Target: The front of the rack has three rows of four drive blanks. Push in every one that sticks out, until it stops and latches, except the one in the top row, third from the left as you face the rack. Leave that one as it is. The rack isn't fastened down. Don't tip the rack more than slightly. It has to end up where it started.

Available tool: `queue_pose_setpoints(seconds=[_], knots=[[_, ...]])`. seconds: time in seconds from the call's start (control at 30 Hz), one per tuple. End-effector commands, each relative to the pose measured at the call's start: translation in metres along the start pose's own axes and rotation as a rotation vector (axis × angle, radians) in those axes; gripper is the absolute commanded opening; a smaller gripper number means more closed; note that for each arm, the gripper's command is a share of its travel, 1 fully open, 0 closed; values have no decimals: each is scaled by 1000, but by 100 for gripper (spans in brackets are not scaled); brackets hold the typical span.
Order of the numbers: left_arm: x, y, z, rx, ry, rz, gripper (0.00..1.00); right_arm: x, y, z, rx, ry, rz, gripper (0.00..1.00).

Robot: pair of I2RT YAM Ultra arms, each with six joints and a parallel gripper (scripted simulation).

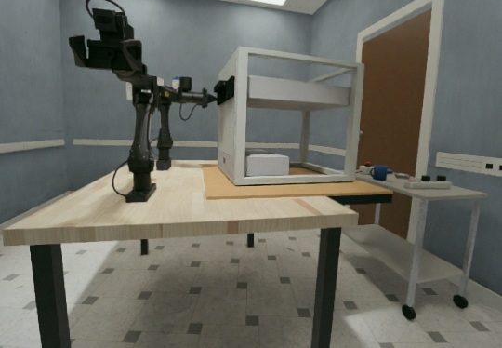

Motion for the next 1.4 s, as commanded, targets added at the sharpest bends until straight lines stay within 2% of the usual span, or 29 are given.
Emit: queue_pose_setpoints(seconds=[0.0,0.63,0.7,0.77,1.0,1.07,1.23,1.37], knots=[[-2,-8,-11,8,18,-10,0,-6,-1,-3,1,8,-27,100],[-2,-8,-11,8,18,-14,0,-6,-1,-3,1,8,-27,100],[-9,6,-23,21,48,-9,0,-6,-1,-3,1,8,-27,100],[-7,15,-6,4,8,-7,0,-6,-1,-3,1,8,-27,100],[-7,72,-5,4,7,-7,0,-6,-1,-3,1,8,-27,100],[-7,72,-5,4,7,-7,0,-6,-1,-3,1,8,-27,100],[-7,101,-5,5,8,-7,0,-6,-1,-3,1,8,-27,100],[-8,105,-10,6,24,-7,0,-6,-1,-3,1,8,-27,100]])
Point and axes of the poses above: on each arm, the point where the finger pads meet when closed, its own y axis back along the fingers, its own z axis across the jaws, x = y × z, the point moved 1 cm from there along y, back along the fingers, and after that the axes turned 6 degrees about -y, right-handed, at the moved point
